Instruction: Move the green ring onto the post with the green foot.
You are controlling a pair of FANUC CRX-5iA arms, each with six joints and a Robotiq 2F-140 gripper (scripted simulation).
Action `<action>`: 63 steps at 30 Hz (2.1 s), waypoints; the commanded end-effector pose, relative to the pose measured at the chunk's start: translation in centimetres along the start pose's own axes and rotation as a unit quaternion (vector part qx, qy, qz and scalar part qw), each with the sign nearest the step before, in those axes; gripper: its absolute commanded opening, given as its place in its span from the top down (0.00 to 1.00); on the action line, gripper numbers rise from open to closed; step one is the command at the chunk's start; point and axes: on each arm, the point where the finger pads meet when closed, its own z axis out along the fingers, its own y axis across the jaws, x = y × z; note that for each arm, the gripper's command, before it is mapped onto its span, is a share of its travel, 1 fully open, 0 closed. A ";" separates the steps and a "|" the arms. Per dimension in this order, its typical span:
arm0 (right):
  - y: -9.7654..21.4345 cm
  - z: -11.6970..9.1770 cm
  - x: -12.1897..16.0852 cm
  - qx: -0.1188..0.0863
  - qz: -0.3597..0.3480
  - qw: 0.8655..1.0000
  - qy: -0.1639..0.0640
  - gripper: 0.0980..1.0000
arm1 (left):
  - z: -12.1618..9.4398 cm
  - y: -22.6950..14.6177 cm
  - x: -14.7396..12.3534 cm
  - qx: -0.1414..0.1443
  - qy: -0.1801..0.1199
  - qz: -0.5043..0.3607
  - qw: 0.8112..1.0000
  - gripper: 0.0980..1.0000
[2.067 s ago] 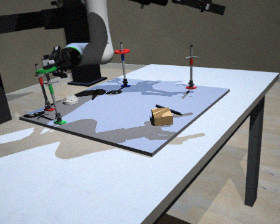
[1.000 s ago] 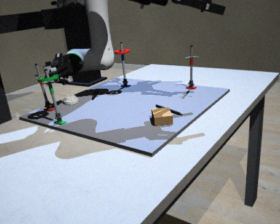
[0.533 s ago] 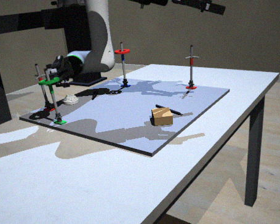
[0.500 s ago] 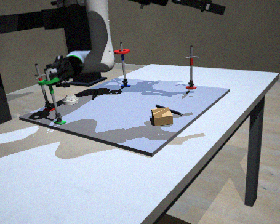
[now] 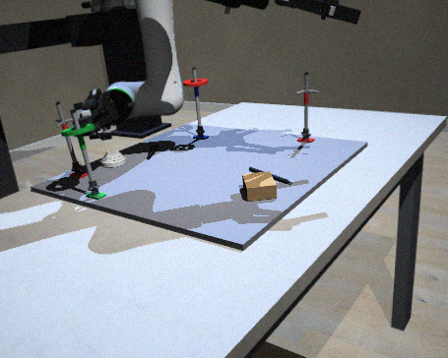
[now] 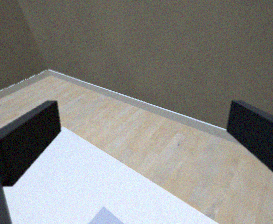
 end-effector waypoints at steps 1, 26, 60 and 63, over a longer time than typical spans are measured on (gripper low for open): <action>0.0 0.0 0.3 0.000 0.000 1.000 0.002 0.00 | 0.1 -0.1 0.0 0.001 0.000 0.000 1.000 0.87; 0.0 0.0 0.3 0.000 0.000 1.000 0.002 0.00 | -3.8 0.0 -0.1 0.000 -0.001 0.000 1.000 0.87; 0.0 0.0 0.3 0.000 0.000 1.000 0.002 0.00 | -6.1 -0.1 0.0 0.001 0.000 0.000 1.000 0.87; 0.0 0.0 0.3 0.000 0.000 1.000 0.002 0.00 | -6.1 -0.1 0.0 0.001 0.000 0.000 1.000 0.87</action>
